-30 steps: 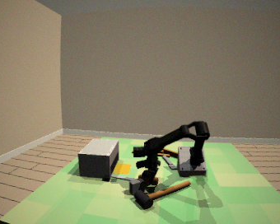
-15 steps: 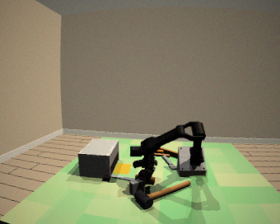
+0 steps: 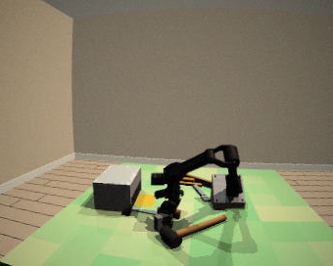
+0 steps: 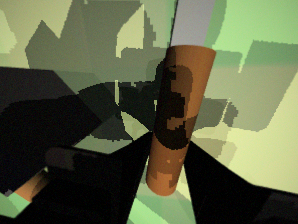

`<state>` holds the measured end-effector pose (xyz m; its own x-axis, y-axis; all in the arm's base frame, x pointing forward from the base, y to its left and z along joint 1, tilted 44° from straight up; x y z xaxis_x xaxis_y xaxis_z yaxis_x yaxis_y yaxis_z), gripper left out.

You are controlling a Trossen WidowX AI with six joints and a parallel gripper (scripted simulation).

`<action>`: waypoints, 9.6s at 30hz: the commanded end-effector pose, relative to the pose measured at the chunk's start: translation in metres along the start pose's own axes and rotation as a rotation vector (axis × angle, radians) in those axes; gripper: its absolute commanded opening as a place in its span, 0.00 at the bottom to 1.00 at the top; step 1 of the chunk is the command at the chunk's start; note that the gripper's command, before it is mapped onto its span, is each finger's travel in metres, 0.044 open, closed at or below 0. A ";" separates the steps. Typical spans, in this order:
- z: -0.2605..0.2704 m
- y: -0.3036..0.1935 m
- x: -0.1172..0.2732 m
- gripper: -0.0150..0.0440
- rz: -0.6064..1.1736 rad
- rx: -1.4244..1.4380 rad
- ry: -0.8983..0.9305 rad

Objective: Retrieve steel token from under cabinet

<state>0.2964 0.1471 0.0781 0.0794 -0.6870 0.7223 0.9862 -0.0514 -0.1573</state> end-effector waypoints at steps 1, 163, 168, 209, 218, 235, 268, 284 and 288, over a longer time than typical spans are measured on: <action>0.001 0.006 0.000 0.25 -0.002 0.009 0.003; -0.076 0.050 0.000 0.25 -0.004 0.011 -0.001; -0.076 0.045 0.000 0.25 -0.004 0.010 -0.001; -0.073 0.000 -0.001 0.25 -0.002 0.008 -0.001; -0.073 -0.010 -0.001 0.25 -0.001 0.008 -0.001; -0.071 -0.031 -0.001 0.25 0.000 0.007 -0.001; -0.069 -0.063 -0.001 0.25 -0.002 0.014 -0.004; -0.063 -0.064 0.000 0.25 -0.001 -0.079 -0.003; -0.062 -0.065 0.000 0.25 -0.001 -0.107 -0.003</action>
<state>0.2233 0.1049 0.0455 0.0797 -0.6847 0.7245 0.9719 -0.1082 -0.2092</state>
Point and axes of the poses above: the point midway between the two fingers, 35 mm back from their tips, its own x axis back along the fingers, its own z axis across the jaws, y = z × x, the point moved 2 cm from there along x, back along the fingers
